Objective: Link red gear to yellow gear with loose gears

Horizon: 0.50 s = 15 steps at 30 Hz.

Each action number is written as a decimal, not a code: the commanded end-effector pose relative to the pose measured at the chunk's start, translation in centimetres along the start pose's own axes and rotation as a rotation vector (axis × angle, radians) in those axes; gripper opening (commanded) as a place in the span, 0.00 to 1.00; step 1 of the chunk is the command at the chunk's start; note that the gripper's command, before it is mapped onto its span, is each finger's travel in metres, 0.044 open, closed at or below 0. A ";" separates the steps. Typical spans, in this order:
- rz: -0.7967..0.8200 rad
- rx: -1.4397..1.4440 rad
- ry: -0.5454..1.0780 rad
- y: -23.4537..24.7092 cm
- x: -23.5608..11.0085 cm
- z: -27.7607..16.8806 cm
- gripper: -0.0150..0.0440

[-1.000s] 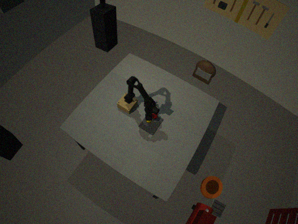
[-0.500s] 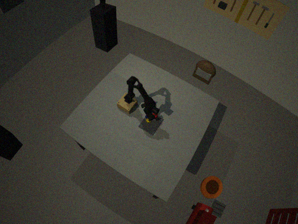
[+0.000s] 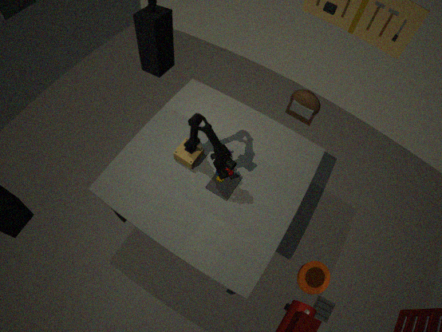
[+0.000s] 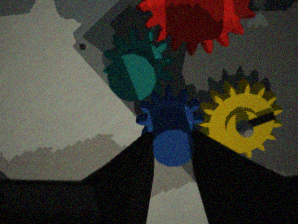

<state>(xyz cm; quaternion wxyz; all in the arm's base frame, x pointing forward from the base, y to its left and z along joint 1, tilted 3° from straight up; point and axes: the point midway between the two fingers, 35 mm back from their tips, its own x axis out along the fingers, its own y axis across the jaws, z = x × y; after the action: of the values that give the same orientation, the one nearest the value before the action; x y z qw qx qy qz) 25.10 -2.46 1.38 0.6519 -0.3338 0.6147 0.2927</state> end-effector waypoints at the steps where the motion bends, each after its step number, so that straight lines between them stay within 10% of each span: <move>1: 0.000 0.060 -0.002 0.0 -0.2 0.1 0.39; 15: 0.000 0.072 -0.003 -0.1 -4.7 0.1 0.49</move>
<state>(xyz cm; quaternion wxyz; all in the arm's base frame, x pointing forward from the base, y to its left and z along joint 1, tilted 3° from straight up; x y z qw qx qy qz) 24.75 -2.35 3.97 0.6573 -0.3090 0.6297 0.2757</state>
